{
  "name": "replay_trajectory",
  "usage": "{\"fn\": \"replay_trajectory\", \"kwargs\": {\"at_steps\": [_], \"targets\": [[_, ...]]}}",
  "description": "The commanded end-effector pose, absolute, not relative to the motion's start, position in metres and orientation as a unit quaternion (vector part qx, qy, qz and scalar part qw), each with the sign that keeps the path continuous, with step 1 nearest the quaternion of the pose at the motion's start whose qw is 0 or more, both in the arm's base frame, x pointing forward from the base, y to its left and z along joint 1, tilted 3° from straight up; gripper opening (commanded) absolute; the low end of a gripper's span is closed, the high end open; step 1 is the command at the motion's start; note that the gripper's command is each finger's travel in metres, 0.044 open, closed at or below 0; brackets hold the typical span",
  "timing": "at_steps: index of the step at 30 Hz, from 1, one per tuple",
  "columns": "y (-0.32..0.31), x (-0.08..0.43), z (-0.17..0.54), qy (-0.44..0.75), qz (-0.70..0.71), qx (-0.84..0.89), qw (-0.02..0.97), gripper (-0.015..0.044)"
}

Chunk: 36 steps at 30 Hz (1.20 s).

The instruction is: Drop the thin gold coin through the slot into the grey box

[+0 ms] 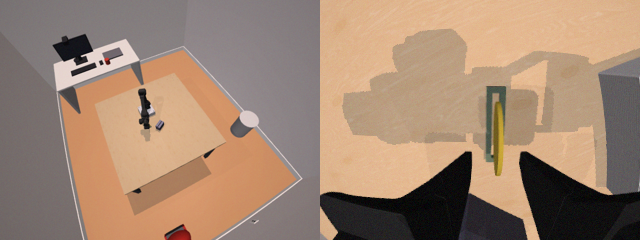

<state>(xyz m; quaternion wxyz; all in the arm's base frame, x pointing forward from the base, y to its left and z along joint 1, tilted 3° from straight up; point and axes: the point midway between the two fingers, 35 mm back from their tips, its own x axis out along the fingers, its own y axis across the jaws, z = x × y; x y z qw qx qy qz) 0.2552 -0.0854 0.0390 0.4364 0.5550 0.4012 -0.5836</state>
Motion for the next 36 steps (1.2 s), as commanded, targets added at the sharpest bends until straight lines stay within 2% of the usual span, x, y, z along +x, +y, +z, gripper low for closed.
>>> {"fn": "replay_trajectory", "kwargs": {"at_steps": [1, 32, 36], "targets": [[-0.085, 0.255, 0.032, 0.404, -0.581, 0.555, 0.436, 0.0161], [-0.087, 0.251, -0.016, 0.405, -0.582, 0.555, 0.436, 0.0161], [-0.087, 0.251, -0.016, 0.405, -0.582, 0.555, 0.436, 0.0056]]}}
